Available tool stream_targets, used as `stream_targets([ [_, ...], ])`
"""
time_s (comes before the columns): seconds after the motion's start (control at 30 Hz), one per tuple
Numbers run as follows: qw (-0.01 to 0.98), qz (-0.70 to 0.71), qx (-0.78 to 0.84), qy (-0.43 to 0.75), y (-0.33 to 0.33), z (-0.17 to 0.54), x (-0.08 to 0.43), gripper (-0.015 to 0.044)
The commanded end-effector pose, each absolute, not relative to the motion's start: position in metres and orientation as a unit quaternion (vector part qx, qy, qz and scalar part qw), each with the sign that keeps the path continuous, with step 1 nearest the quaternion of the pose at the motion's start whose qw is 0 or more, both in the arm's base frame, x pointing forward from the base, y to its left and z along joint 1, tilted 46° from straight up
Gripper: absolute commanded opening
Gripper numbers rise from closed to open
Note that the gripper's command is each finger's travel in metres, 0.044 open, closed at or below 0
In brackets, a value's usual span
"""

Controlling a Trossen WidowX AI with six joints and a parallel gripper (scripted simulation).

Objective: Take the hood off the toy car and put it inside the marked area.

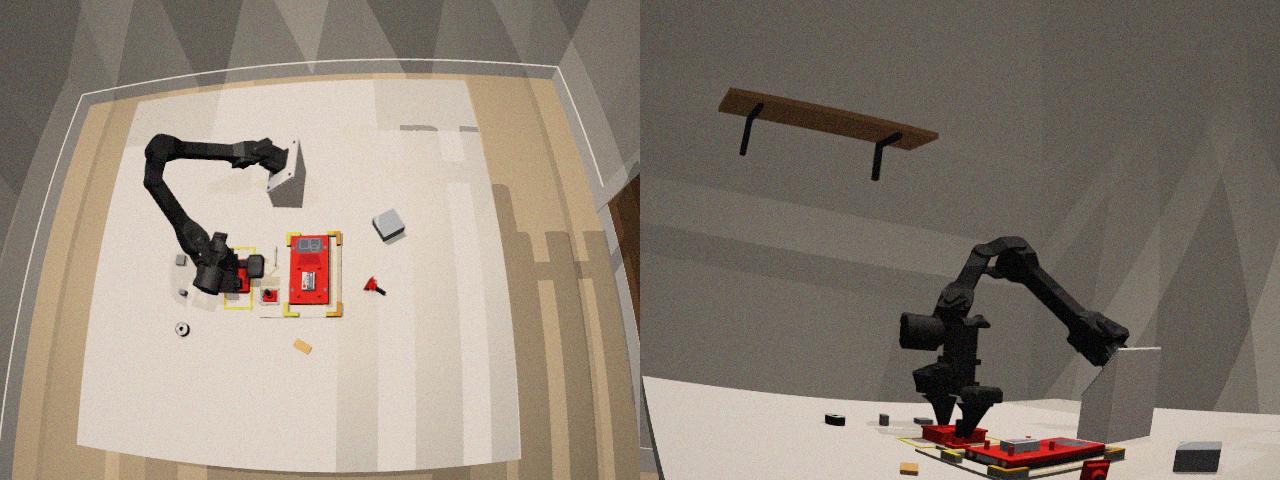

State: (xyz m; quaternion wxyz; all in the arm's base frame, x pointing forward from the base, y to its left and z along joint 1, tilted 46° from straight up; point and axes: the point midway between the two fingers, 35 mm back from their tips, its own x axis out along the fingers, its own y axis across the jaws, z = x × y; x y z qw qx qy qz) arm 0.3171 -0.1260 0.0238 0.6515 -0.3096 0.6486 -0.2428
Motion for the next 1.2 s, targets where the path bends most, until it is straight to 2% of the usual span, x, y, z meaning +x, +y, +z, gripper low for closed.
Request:
stream_targets([
  [0.0, 0.652, -0.243, -0.309, 0.649, -0.126, 0.024, 0.317, 0.0157],
  [0.37, 0.652, -0.243, -0.309, 0.649, -0.123, 0.026, 0.317, 0.044],
  [0.6, 0.651, -0.244, -0.311, 0.648, -0.076, 0.07, 0.315, 0.044],
  [1.17, 0.651, -0.244, -0.312, 0.647, -0.074, 0.072, 0.314, 0.044],
])
